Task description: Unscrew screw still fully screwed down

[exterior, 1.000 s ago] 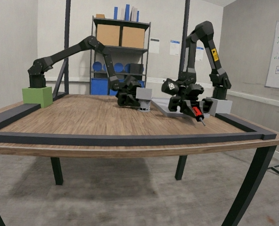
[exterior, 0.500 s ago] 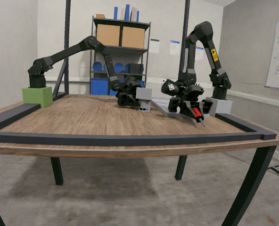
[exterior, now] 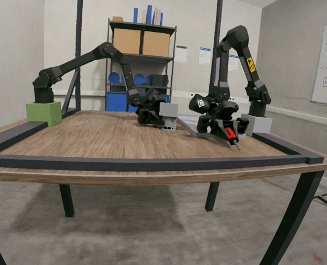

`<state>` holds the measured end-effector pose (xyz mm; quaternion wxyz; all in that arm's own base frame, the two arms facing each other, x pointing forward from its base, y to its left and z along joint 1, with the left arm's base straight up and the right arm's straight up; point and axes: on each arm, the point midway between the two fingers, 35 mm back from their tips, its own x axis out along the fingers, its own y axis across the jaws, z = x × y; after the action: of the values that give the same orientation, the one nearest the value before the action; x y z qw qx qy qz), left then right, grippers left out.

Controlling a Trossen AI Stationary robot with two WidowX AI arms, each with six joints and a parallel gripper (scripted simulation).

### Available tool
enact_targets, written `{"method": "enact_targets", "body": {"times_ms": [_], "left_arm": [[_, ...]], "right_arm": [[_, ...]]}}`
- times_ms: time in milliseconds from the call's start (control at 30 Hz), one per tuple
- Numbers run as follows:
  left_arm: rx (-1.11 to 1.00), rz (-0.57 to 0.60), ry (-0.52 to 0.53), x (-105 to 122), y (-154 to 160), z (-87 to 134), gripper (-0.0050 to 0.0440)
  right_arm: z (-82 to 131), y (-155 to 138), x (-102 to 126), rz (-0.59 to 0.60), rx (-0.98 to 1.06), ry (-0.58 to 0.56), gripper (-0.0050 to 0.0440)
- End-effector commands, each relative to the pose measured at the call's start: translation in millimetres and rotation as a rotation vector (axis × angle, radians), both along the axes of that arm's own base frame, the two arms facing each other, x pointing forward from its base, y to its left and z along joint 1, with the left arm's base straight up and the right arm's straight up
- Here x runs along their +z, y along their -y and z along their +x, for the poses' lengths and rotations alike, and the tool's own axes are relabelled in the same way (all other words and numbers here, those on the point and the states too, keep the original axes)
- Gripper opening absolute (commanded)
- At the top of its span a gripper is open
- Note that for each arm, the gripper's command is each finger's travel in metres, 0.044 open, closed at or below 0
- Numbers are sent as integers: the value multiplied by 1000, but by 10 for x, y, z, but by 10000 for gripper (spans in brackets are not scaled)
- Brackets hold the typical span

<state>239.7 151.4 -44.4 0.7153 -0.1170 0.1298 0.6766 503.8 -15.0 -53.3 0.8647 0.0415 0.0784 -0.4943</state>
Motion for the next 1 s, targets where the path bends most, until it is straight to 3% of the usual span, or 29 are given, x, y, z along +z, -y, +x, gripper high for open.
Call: {"method": "enact_targets", "body": {"times_ms": [0, 967], "left_arm": [[2, 6, 23, 19, -9, 56, 130], [5, 6, 28, -56, -11, 56, 130]], "right_arm": [[66, 10, 141, 7, -6, 35, 245], [66, 10, 141, 7, -6, 35, 245]]}}
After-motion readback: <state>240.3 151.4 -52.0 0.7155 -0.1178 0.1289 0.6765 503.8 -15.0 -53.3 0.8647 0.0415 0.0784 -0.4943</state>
